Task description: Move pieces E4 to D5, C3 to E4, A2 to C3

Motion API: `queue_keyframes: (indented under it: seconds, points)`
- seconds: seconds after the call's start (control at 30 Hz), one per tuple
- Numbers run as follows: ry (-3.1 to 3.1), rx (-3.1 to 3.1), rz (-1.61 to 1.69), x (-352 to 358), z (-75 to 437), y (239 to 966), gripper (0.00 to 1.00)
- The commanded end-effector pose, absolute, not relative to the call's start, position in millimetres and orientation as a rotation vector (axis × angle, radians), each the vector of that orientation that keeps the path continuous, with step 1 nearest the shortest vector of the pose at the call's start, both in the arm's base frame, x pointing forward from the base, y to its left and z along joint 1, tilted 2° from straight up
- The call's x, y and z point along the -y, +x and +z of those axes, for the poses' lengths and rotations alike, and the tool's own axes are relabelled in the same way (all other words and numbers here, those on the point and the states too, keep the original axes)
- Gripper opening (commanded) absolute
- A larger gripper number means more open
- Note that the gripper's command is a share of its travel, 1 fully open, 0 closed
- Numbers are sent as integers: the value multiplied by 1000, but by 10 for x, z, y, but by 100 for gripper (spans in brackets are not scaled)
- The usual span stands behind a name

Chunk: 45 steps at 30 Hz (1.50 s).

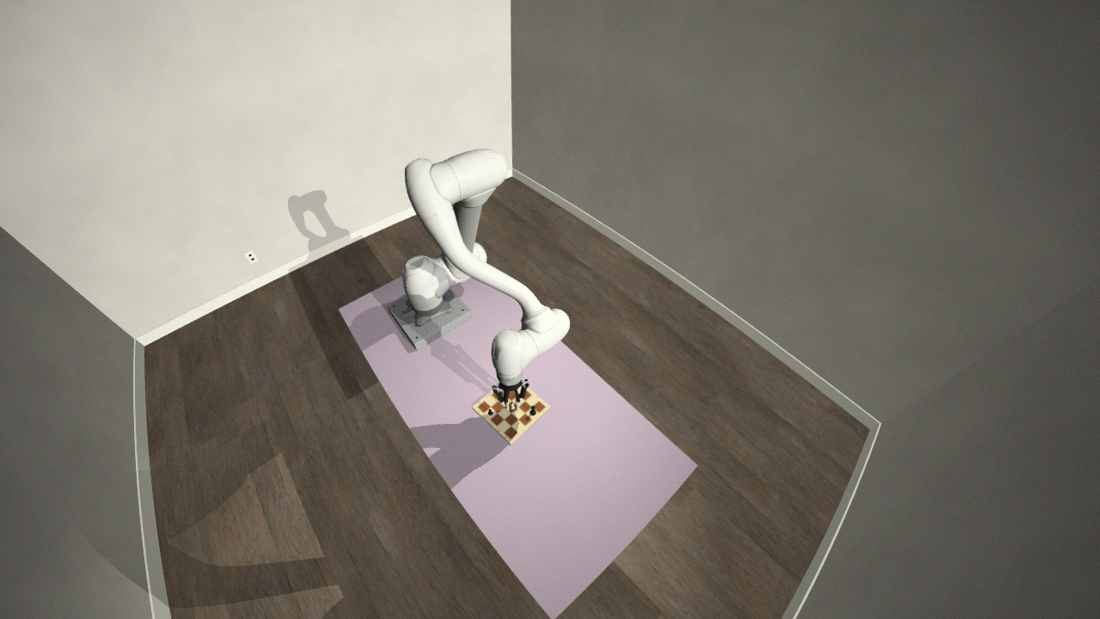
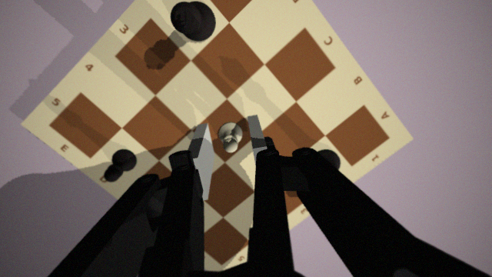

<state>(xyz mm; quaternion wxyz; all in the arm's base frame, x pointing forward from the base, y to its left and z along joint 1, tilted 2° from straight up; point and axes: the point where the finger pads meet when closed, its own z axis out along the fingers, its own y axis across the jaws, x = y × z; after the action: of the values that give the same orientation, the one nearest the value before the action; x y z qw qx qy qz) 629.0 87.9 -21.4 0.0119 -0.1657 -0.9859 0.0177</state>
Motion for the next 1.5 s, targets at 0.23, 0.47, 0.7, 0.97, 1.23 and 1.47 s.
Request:
queue_keyframes:
  seconds: [0.23,0.47,0.7,0.97,1.23,1.47]
  points:
    - [-517,3074,55,-879,-213,6290,20]
    - [-517,3074,55,-879,-213,6290,20]
    - [-517,3074,55,-879,-213,6290,20]
    - [-517,3074,55,-879,-213,6290,0]
    - [-517,3074,55,-879,-213,6290,0]
    - [-517,3074,55,-879,-213,6290,0]
